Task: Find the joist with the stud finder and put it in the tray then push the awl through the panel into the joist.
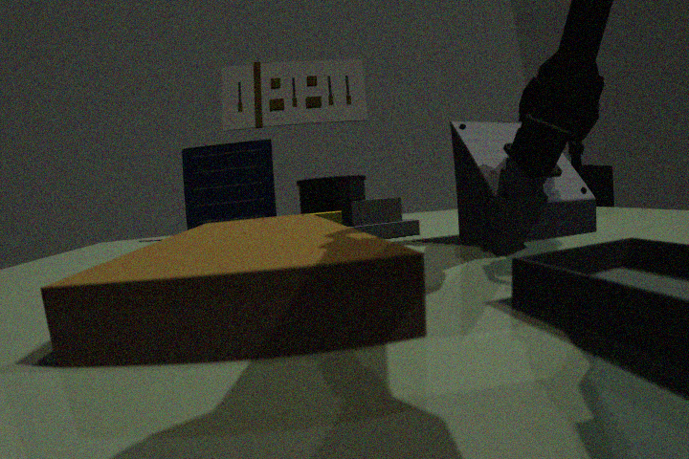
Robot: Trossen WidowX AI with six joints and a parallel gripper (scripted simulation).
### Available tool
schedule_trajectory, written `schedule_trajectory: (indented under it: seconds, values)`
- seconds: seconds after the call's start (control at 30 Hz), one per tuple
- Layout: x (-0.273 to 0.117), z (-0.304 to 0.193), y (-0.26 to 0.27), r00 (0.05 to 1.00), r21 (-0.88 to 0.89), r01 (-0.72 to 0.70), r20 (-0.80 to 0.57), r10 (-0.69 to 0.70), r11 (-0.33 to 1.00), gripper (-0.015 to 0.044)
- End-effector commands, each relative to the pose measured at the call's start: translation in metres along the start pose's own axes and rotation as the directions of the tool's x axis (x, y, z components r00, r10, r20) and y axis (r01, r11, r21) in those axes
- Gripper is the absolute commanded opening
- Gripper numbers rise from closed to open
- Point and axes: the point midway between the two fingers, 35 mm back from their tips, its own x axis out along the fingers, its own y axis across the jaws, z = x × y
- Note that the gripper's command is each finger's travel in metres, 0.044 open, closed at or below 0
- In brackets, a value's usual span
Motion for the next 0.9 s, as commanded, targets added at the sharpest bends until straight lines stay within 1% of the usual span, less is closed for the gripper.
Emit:
schedule_trajectory:
  seconds: [0.0, 0.13, 0.27, 0.47, 0.67, 0.87]
  values:
    - [-0.006, 0.055, -0.008, 0.992, -0.084, 0.017, 0.128, -0.006, 0.996, 0.044]
    - [-0.024, 0.116, -0.024, 0.965, -0.169, 0.071, 0.262, -0.025, 0.983, 0.044]
    - [-0.053, 0.176, -0.048, 0.915, -0.101, 0.1, 0.399, -0.051, 0.99, 0.044]
    - [-0.09, 0.23, -0.083, 0.861, -0.112, 0.179, 0.499, -0.1, 0.977, 0.044]
    - [-0.155, 0.29, -0.148, 0.775, -0.102, 0.3, 0.605, -0.181, 0.948, 0.044]
    - [-0.224, 0.32, -0.23, 0.697, -0.07, 0.409, 0.668, -0.262, 0.91, 0.044]
